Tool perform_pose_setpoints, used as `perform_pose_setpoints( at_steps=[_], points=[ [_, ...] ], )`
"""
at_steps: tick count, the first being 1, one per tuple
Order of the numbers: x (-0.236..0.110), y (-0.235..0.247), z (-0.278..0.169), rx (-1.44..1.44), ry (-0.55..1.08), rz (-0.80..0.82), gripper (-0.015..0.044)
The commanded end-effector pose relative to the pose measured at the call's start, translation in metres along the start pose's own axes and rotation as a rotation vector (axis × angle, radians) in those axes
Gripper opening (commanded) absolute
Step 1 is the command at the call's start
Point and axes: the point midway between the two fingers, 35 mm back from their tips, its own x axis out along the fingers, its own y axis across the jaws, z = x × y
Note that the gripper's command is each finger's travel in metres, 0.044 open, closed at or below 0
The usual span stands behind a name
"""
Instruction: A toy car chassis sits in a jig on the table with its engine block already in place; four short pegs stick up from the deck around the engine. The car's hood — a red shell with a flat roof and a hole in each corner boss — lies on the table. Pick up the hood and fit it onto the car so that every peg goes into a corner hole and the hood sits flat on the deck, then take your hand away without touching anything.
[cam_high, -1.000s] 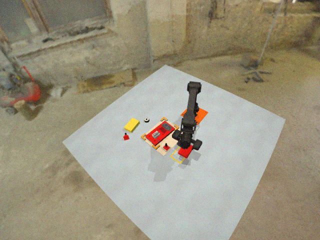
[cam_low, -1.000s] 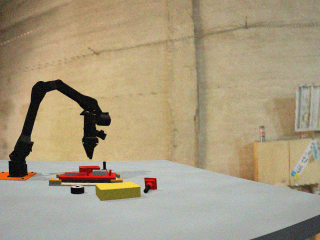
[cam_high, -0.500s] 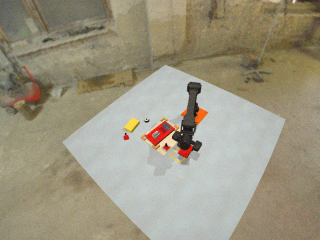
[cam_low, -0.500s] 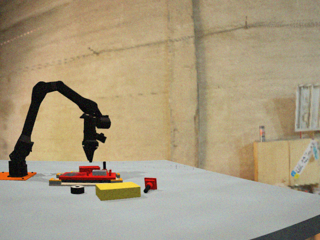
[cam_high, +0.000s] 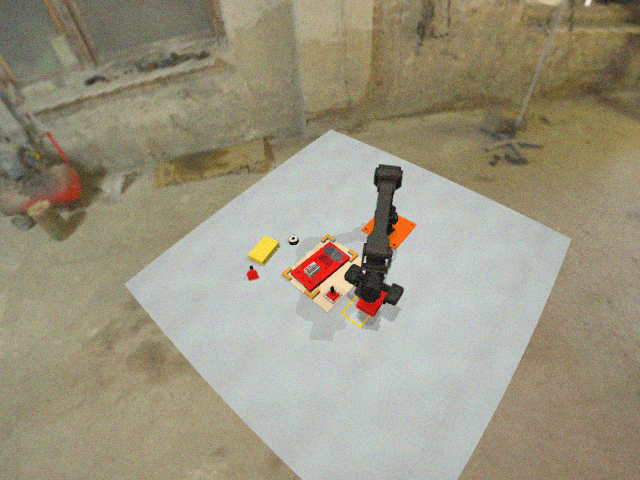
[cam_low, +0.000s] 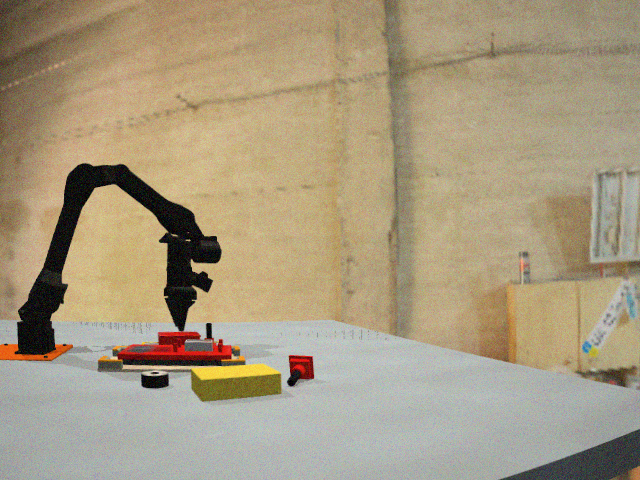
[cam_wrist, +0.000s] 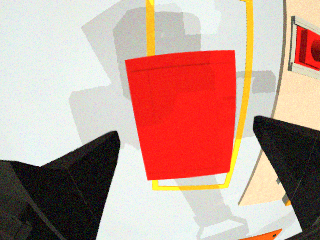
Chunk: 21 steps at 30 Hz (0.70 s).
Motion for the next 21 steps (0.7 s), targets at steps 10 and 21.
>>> perform_pose_setpoints(
  at_steps=[10,21],
  points=[
    [0.0105,-0.0004,-0.0019,0.004,0.003,-0.005,0.044],
    [0.0156,-0.0004,-0.0018,0.004,0.003,-0.005,0.044]
  ],
)
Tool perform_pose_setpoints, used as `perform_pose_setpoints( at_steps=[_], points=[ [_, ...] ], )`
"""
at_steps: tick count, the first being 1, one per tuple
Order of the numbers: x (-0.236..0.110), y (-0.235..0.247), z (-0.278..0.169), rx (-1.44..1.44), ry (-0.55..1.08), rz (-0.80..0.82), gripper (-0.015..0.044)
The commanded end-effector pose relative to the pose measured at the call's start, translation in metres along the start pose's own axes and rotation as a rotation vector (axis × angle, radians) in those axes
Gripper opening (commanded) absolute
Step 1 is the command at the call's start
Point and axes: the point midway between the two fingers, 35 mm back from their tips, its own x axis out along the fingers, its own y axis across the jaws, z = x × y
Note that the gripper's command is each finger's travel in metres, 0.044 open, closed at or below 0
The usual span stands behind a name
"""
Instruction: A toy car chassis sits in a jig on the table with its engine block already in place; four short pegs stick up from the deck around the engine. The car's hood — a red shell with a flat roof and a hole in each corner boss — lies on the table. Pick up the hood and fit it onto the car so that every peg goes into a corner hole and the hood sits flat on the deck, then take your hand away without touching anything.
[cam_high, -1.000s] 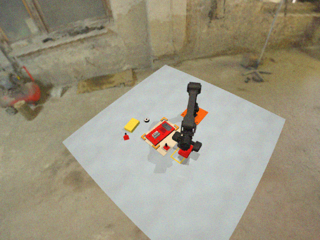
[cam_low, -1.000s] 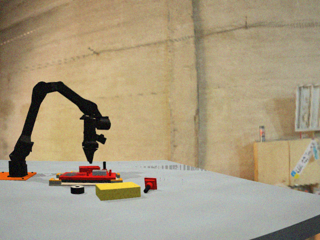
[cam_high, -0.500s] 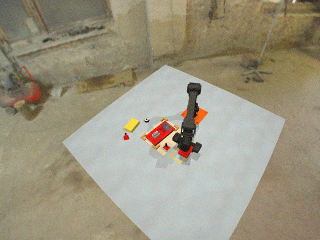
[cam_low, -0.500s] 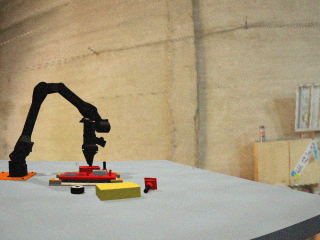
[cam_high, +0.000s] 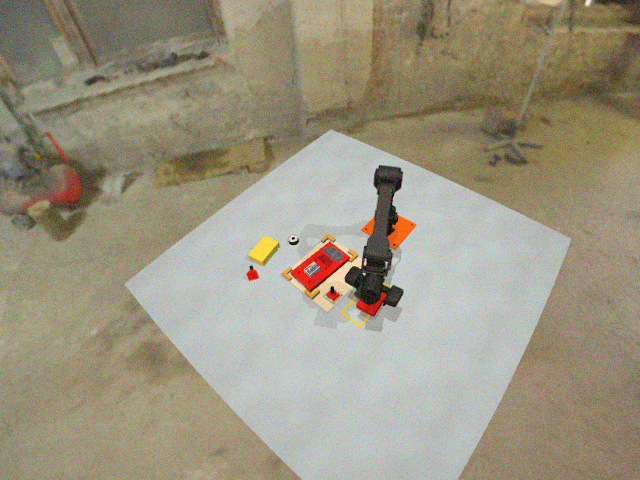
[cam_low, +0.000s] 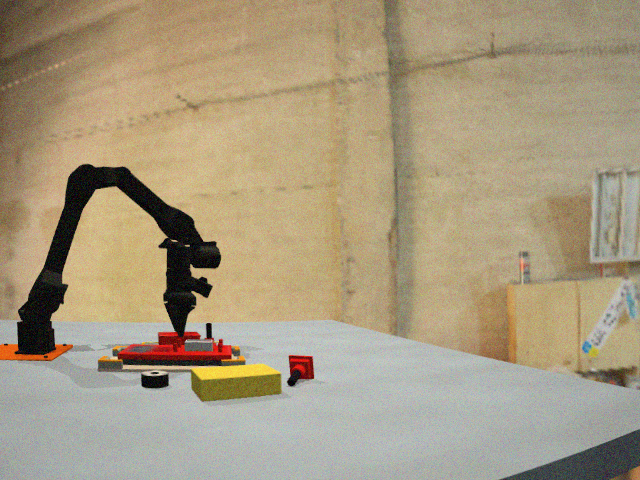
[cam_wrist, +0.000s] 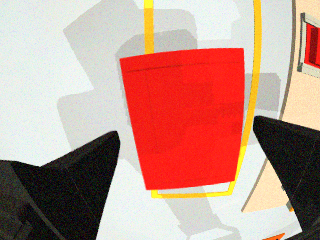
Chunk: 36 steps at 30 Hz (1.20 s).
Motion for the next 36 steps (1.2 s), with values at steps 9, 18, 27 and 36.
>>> perform_pose_setpoints(
  at_steps=[9,18,27,36],
  points=[
    [0.007,-0.001,-0.001,0.004,0.001,-0.004,0.044],
    [0.012,-0.001,-0.001,0.004,0.001,-0.004,0.044],
    [0.016,-0.001,-0.001,0.004,0.001,-0.004,0.044],
    [0.014,0.0,0.0,0.0,0.0,0.0,0.0308]
  ],
)
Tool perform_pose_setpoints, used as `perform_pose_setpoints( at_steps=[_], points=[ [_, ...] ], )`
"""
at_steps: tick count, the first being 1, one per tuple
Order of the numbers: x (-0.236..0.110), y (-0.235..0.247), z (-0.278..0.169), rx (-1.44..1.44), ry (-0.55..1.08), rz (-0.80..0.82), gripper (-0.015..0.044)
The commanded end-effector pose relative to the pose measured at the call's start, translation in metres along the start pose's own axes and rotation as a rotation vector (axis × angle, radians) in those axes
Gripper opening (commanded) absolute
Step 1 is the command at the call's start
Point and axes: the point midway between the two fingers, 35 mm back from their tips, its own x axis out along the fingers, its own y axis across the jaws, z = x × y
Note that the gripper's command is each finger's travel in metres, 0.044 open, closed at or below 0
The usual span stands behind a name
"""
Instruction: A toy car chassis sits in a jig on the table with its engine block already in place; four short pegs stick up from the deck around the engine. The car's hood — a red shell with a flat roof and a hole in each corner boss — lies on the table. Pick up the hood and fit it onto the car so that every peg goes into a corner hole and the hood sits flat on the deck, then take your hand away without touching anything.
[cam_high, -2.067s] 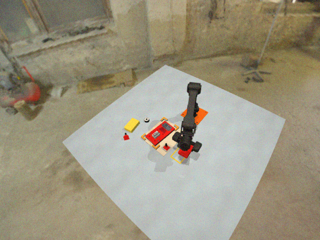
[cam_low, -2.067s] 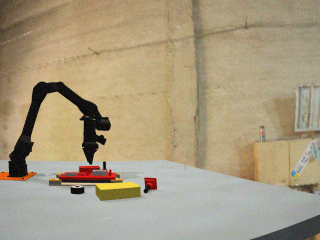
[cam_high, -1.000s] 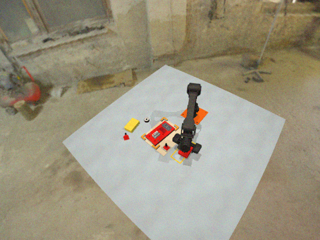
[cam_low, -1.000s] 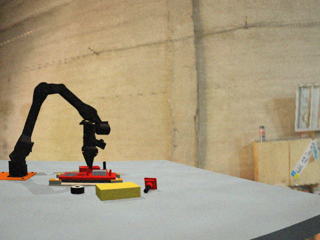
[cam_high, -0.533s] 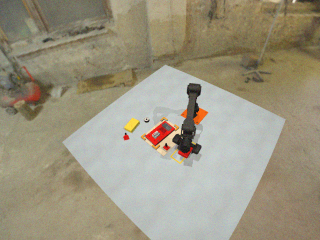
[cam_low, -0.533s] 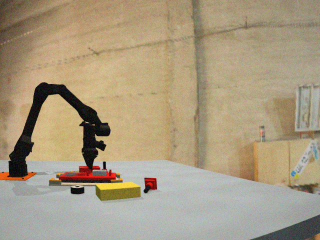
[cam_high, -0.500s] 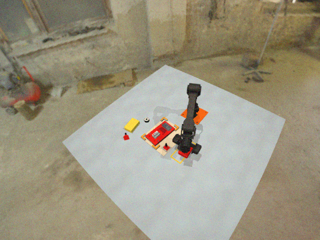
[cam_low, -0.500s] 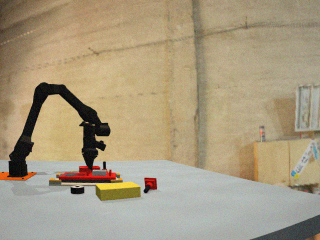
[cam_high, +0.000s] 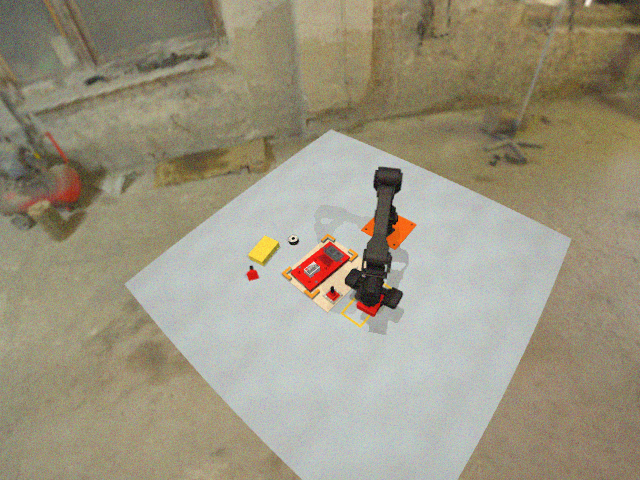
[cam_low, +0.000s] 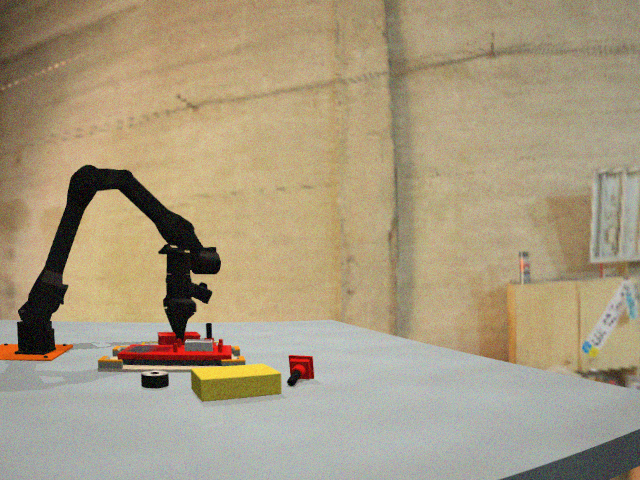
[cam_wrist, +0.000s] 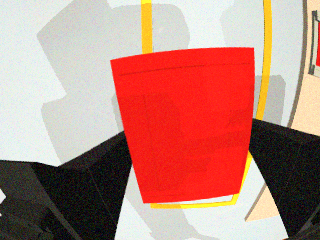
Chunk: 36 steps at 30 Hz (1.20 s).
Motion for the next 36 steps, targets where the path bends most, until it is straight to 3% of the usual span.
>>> perform_pose_setpoints(
  at_steps=[1,5,16,36],
  points=[
    [0.0,0.0,0.0,0.0,-0.001,0.0,0.0302],
    [0.0,0.0,0.0,0.0,-0.001,0.0,0.0275],
    [-0.024,0.0,0.0,0.0,0.0,0.0,0.0],
    [-0.098,0.001,0.0,0.0,0.0,0.0,0.0]
  ],
)
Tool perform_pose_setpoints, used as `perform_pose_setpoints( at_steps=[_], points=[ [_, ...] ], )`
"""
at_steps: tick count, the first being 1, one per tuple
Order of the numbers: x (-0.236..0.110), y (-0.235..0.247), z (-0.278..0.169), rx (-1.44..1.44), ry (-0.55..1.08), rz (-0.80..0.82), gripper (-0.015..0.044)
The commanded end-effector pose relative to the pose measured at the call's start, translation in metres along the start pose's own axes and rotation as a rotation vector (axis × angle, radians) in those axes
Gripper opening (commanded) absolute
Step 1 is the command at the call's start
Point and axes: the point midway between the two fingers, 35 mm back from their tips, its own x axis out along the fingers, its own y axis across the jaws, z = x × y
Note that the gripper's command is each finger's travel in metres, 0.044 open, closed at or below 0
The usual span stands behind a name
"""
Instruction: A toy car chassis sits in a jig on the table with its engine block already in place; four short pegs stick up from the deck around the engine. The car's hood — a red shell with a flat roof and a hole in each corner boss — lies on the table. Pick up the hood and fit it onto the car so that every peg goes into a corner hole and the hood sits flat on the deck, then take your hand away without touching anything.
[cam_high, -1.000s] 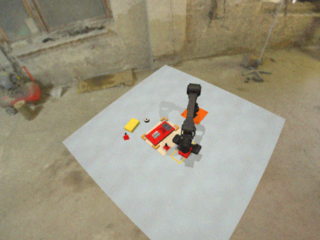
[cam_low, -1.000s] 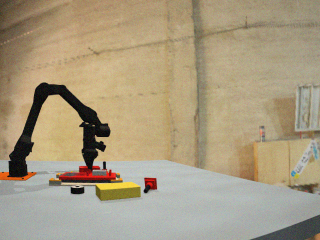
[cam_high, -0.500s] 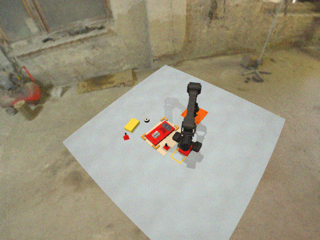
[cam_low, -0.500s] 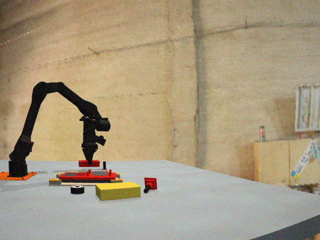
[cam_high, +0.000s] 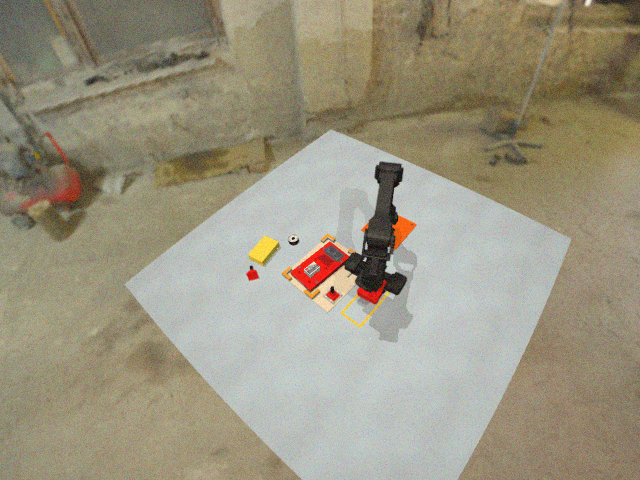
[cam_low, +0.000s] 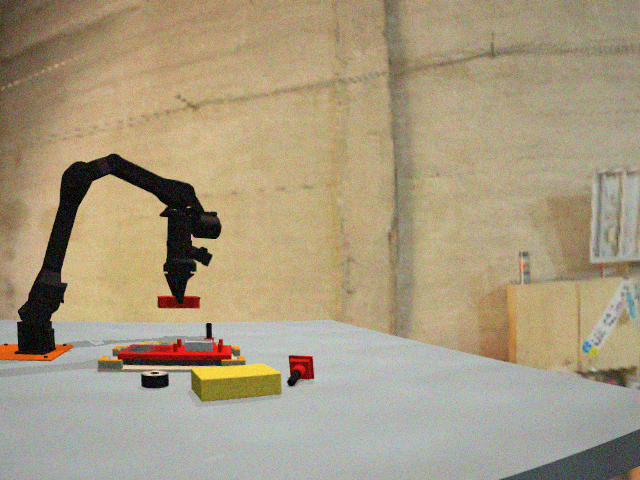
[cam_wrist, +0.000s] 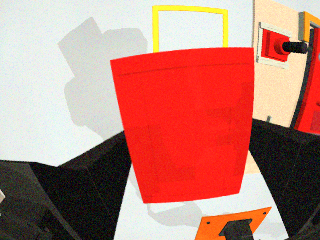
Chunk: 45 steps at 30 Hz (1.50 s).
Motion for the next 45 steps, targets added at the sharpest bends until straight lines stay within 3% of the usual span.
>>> perform_pose_setpoints(
  at_steps=[1,9,27,45],
  points=[
    [-0.01,0.0,0.0,0.002,-0.001,0.0,0.0],
    [-0.006,-0.016,0.007,0.024,-0.007,-0.003,0.0],
    [-0.01,-0.116,0.029,0.119,-0.011,-0.013,0.0],
    [-0.013,-0.217,0.021,0.206,-0.01,-0.022,0.0]
  ],
)
